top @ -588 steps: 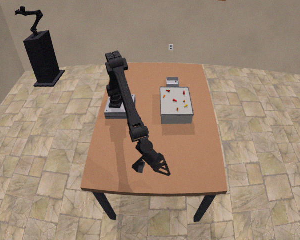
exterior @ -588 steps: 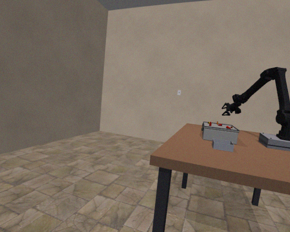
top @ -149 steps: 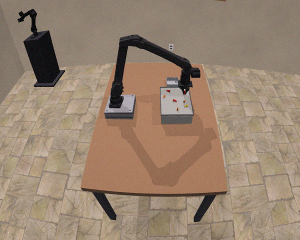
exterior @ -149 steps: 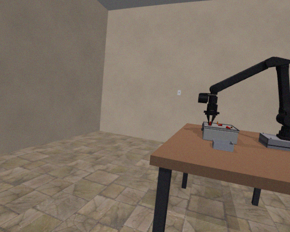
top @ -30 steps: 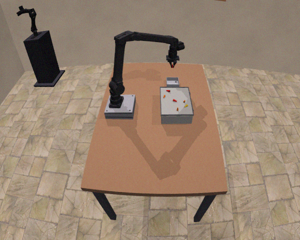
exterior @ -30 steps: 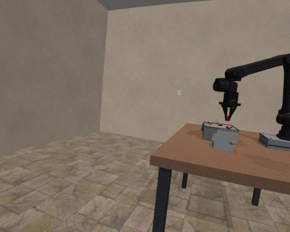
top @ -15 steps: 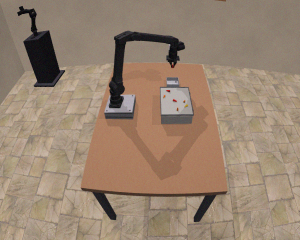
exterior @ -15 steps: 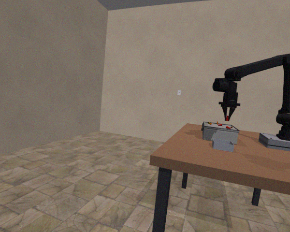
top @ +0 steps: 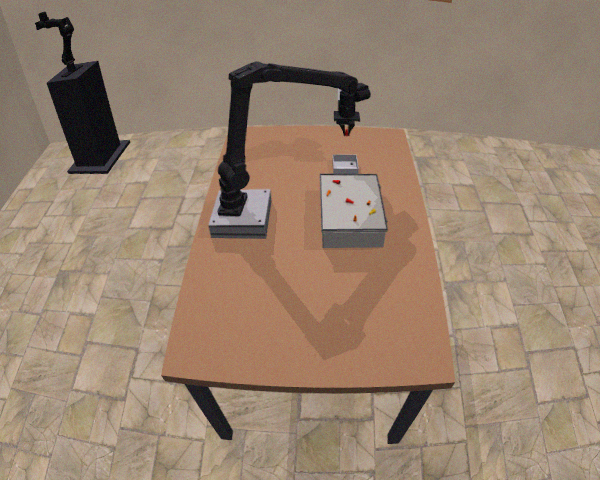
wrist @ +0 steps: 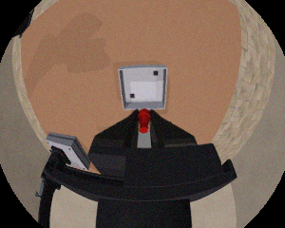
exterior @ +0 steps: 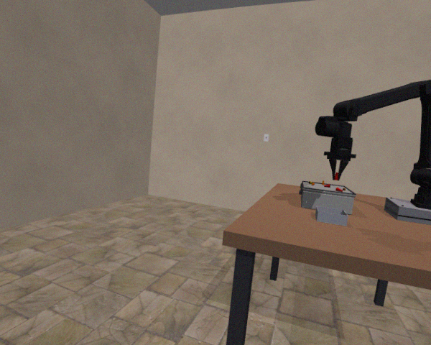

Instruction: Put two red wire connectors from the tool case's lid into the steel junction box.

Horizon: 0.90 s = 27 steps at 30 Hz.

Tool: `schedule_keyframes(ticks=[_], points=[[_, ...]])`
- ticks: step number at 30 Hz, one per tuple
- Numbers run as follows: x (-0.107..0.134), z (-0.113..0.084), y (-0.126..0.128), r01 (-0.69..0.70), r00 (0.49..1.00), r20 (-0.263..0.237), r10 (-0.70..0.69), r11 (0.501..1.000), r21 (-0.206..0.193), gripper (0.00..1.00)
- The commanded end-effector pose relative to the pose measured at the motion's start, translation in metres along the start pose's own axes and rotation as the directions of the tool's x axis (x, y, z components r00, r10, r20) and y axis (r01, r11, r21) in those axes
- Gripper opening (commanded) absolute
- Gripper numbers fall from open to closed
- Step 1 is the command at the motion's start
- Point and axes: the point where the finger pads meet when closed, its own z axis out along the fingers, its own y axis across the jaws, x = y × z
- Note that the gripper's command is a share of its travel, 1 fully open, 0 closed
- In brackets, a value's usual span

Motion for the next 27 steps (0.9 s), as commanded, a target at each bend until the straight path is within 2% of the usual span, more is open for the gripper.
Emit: schedule_keyframes(ticks=[1,5,11,22,24,27], points=[[-0.007,0.004,-0.008,-0.011,1.000,0.012,0.011,1.000,0.018,0.10],[-0.005,0.020,-0.003,-0.009,1.000,0.003,0.009,1.000,0.007,0.10],[-0.006,0.026,-0.001,-0.005,1.000,0.010,0.005,1.000,0.016,0.10],[-0.002,0.076,0.001,-0.008,1.000,-0.003,0.008,1.000,-0.002,0.10],[-0.002,0.076,0.001,-0.008,1.000,-0.003,0.008,1.000,-0.002,0.10],[-0.008,0.075,-0.005,-0.007,1.000,0.015,0.006,1.000,0.022,0.10]])
